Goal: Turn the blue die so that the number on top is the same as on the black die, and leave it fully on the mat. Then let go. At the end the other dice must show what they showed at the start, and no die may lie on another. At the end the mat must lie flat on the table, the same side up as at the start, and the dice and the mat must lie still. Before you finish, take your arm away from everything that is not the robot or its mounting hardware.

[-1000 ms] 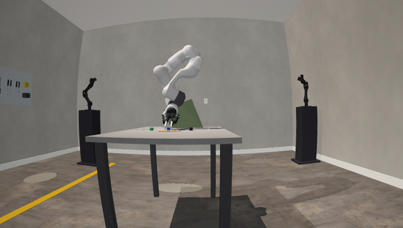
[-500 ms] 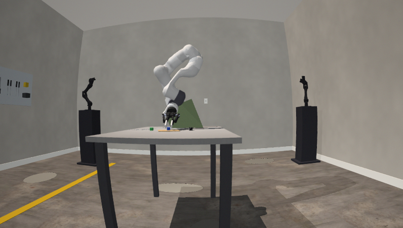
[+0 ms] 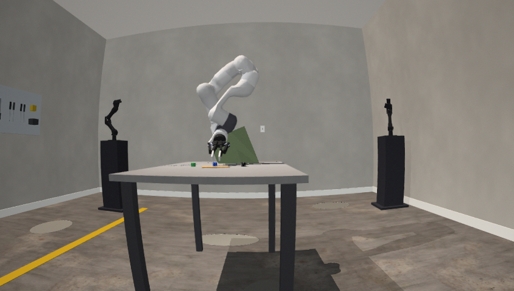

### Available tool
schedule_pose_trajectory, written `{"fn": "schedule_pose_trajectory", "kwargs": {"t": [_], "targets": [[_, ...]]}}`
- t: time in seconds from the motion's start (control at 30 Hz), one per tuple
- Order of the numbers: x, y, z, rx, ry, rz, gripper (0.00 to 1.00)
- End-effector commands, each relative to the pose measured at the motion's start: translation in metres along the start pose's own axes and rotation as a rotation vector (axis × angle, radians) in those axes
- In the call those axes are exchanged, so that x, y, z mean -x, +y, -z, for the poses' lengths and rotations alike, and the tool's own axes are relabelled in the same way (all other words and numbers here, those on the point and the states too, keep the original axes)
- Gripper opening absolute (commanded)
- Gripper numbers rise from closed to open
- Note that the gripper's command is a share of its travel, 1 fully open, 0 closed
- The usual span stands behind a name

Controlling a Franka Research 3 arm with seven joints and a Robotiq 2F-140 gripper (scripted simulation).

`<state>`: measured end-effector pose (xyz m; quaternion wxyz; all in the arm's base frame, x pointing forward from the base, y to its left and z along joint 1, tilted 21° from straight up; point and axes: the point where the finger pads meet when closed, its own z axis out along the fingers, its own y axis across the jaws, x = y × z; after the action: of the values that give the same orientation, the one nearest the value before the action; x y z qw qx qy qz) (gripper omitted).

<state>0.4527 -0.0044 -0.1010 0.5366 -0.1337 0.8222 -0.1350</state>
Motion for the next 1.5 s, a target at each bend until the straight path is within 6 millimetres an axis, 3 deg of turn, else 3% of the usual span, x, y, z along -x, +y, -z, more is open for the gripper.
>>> {"fn": "schedule_pose_trajectory", "kwargs": {"t": [0.0,0.2,0.63,1.0,1.47], "targets": [[0.002,0.000,0.001,-0.001,-0.006,-0.006,0.21],[0.007,0.000,0.004,-0.001,-0.006,-0.006,0.21],[0.051,0.000,0.028,-0.001,-0.006,-0.006,0.21],[0.055,0.000,0.029,-0.002,0.006,-0.006,0.21],[0.073,-0.001,0.017,-0.003,0.313,-0.006,0.21]]}}
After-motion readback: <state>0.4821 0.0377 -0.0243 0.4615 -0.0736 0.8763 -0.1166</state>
